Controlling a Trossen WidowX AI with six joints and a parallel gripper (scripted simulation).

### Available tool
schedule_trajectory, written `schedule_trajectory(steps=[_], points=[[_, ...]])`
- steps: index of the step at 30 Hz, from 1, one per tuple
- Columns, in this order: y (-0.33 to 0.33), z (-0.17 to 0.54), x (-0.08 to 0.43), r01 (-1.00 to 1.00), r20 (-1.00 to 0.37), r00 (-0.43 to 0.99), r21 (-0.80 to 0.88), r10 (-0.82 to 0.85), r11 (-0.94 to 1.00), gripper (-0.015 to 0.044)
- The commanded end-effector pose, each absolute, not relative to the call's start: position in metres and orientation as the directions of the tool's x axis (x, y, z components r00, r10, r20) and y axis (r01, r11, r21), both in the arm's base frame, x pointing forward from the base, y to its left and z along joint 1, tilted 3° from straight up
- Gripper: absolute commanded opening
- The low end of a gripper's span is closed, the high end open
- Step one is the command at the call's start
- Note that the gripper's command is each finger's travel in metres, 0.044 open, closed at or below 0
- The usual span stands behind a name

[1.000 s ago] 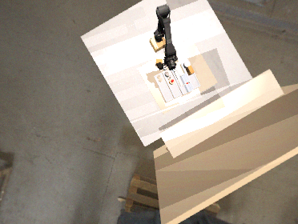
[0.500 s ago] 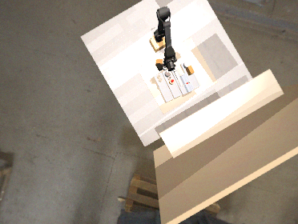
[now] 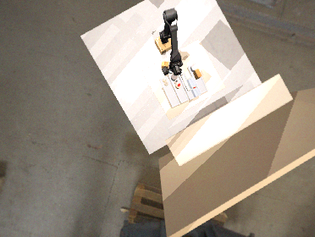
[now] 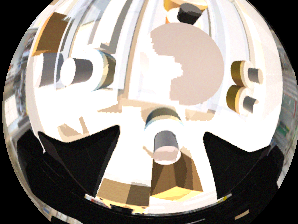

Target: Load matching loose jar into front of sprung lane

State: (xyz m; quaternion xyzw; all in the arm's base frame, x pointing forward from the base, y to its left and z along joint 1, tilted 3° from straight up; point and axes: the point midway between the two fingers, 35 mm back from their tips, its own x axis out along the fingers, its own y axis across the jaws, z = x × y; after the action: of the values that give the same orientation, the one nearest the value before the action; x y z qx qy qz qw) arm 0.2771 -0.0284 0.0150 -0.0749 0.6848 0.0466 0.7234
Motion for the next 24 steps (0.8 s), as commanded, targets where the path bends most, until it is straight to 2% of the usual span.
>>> schedule_trajectory(steps=[1,2,12,18,23,24], points=[[-0.029,0.007,0.277,-0.173,-0.998,0.052,-0.048,-0.039,0.984,0.0440],[-0.029,0.007,0.277,-0.173,-0.998,0.052,-0.048,-0.039,0.984,0.0440],[-0.029,0.007,0.277,-0.173,-0.998,0.052,-0.048,-0.039,0.984,0.0177],[-0.029,0.007,0.277,-0.173,-0.998,0.052,-0.048,-0.039,0.984,0.0138],[-0.028,0.025,0.278,-0.173,-0.998,0.052,-0.048,-0.039,0.984,0.0006],[-0.028,0.032,0.278,-0.173,-0.998,0.052,-0.048,-0.039,0.984,0.0000]])
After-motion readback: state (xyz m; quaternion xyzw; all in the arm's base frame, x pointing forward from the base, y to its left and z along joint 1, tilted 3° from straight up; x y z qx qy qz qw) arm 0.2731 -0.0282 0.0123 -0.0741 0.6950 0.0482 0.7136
